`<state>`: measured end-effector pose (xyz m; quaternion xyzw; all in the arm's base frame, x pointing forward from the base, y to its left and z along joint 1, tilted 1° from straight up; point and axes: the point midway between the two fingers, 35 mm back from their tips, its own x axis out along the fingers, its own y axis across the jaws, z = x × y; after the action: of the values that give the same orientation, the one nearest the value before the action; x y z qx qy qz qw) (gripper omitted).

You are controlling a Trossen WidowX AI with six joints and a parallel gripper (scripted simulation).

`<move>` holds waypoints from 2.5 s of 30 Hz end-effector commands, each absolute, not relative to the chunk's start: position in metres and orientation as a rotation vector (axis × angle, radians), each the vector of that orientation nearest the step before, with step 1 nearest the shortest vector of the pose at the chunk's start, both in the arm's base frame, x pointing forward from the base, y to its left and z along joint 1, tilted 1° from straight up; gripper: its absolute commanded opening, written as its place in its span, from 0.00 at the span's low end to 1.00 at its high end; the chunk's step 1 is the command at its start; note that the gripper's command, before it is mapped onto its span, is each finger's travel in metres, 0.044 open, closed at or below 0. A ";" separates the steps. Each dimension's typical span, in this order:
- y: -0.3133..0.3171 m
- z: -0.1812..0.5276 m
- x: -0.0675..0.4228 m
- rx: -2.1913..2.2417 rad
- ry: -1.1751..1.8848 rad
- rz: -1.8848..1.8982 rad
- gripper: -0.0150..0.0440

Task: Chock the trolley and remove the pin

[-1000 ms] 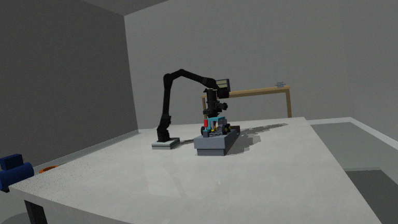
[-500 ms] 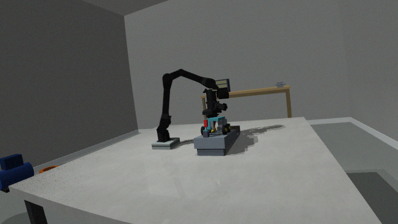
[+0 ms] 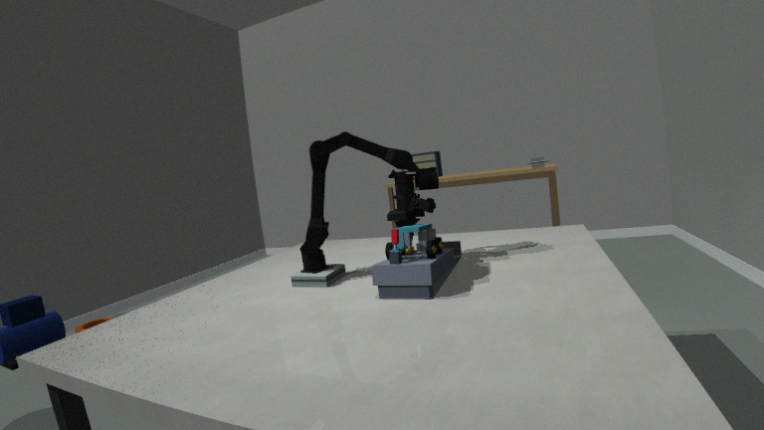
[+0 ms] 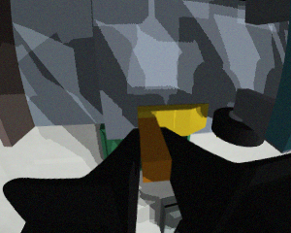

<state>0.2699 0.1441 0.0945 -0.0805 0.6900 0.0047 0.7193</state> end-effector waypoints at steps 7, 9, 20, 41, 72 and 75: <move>0.135 0.096 0.271 -0.184 1.520 0.009 0.25; 0.133 0.096 0.271 -0.184 1.520 0.009 0.25; 0.133 0.096 0.271 -0.177 1.525 0.011 0.25; 0.135 0.118 0.269 -0.184 1.520 0.009 0.58; 0.134 0.166 0.288 -0.446 1.438 0.282 0.58; 0.117 0.176 0.302 -0.384 1.395 0.202 0.58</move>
<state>0.2881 0.1318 0.1630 -0.1798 0.6571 0.1064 0.7243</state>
